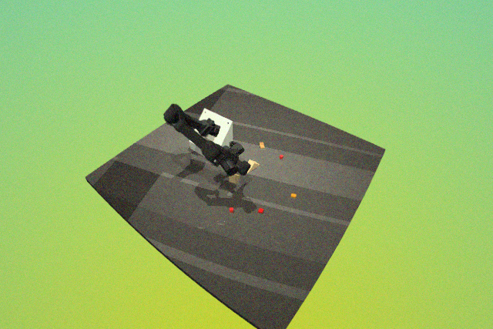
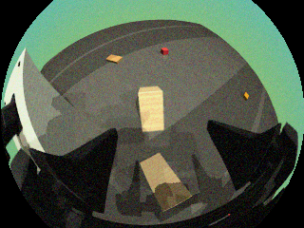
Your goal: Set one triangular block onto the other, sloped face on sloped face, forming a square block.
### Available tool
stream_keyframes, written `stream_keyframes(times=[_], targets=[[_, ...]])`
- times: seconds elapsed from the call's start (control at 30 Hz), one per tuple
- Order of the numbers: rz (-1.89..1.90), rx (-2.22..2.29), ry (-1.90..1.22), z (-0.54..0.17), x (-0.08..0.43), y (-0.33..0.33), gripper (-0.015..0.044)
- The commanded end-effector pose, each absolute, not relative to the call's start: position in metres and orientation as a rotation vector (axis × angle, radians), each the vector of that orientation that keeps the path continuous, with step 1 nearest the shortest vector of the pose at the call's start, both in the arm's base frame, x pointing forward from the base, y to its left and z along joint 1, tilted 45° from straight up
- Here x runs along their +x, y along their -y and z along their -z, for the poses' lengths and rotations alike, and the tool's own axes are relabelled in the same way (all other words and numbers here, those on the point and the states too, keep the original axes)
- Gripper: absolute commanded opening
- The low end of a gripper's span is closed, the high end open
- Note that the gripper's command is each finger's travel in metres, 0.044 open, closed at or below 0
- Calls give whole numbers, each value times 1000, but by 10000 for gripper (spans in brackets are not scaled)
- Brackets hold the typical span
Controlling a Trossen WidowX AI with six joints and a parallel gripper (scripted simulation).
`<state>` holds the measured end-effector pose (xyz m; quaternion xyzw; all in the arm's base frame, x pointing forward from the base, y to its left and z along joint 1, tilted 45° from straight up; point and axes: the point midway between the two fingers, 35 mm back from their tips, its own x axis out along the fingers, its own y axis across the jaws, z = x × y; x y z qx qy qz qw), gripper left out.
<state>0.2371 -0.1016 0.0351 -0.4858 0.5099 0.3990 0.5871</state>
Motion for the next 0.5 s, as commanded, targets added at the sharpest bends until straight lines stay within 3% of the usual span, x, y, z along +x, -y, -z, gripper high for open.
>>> stream_keyframes(times=[0.0, 0.47], targets=[[-944, -1133, -1198, -17, 238, 103, 440], [-945, -1132, -1199, 67, 247, 102, 440]])
